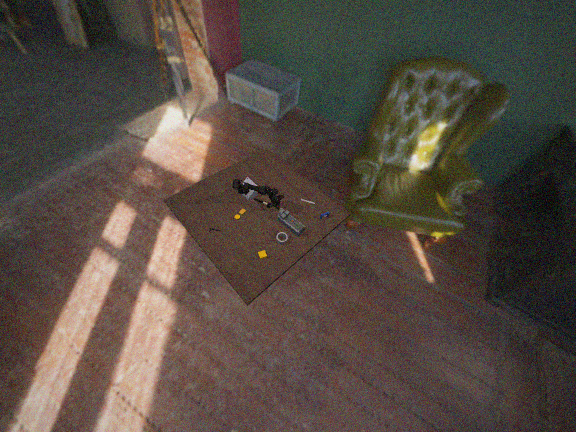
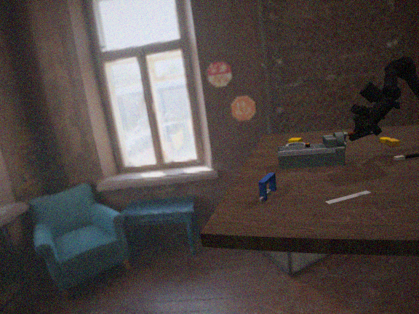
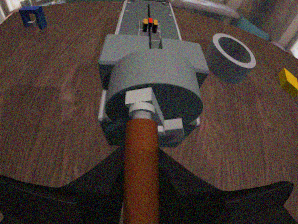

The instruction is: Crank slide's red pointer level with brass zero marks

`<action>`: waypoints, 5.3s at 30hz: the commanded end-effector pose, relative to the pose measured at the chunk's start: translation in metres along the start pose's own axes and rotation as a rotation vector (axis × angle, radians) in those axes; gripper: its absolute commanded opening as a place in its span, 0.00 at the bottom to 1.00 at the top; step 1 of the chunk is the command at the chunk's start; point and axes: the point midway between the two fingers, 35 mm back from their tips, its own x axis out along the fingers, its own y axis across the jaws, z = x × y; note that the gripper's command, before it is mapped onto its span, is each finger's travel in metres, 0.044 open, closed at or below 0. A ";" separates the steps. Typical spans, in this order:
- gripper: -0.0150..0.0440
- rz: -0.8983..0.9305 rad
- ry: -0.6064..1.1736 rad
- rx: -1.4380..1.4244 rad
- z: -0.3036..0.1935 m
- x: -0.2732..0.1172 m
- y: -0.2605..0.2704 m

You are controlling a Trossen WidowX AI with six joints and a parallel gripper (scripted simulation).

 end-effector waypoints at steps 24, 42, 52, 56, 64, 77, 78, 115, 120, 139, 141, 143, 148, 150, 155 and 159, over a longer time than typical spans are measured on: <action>0.25 0.019 0.001 -0.003 -0.008 0.008 0.014; 0.25 0.019 0.001 -0.003 -0.008 0.008 0.014; 0.25 0.019 0.001 -0.003 -0.008 0.009 0.014; 0.25 0.019 0.001 -0.003 -0.008 0.009 0.014; 0.25 0.019 0.001 -0.003 -0.008 0.009 0.014; 0.25 0.019 0.001 -0.003 -0.008 0.009 0.014; 0.25 0.019 0.001 -0.003 -0.008 0.009 0.014; 1.00 0.016 0.001 0.000 0.023 -0.022 0.014; 1.00 0.017 0.001 0.000 0.031 -0.030 0.014; 1.00 0.040 0.034 -0.004 0.094 -0.061 0.012; 1.00 0.046 0.044 -0.001 0.101 -0.056 0.011; 1.00 0.053 0.053 0.002 0.108 -0.051 0.010; 1.00 0.068 0.076 0.010 0.124 -0.037 0.005; 1.00 0.075 0.085 0.014 0.130 -0.031 0.003; 1.00 0.091 0.106 0.026 0.144 -0.016 -0.004; 1.00 0.104 0.122 0.033 0.154 -0.004 -0.011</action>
